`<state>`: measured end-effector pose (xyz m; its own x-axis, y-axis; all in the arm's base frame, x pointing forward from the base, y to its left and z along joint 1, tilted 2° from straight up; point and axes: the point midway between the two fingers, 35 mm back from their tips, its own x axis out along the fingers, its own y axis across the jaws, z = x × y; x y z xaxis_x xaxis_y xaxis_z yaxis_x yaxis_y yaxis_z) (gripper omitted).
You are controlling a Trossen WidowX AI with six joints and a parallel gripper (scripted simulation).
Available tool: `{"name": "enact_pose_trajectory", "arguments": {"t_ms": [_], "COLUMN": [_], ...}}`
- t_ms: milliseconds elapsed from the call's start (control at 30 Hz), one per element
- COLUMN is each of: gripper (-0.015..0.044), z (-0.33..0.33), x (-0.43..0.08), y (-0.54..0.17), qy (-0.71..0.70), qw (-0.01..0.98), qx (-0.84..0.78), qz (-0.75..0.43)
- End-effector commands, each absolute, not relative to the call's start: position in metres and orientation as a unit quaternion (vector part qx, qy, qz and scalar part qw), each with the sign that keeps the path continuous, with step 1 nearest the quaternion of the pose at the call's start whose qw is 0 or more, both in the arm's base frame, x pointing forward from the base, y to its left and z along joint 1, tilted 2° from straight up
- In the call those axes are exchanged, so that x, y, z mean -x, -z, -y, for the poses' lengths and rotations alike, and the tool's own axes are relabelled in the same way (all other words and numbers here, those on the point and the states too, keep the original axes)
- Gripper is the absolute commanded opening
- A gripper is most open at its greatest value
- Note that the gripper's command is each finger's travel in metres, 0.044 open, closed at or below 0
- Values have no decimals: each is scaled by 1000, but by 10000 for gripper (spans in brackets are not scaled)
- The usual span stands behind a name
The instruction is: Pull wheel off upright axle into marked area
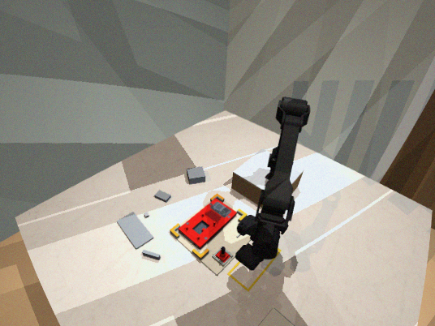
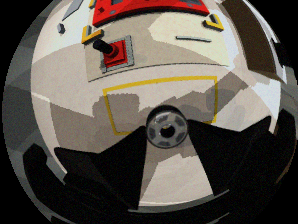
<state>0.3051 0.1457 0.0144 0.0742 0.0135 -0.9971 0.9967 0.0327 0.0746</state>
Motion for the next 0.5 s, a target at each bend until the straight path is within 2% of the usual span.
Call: {"name": "enact_pose_trajectory", "arguments": {"t_ms": [0, 400, 467], "gripper": [0, 0, 53], "z": [-144, -143, -144], "x": [-304, -303, -304], "y": [18, 40, 36], "qy": [476, 477, 474], "qw": [521, 521, 521], "qx": [-509, -509, -510], "qz": [-492, -492, -493]}}
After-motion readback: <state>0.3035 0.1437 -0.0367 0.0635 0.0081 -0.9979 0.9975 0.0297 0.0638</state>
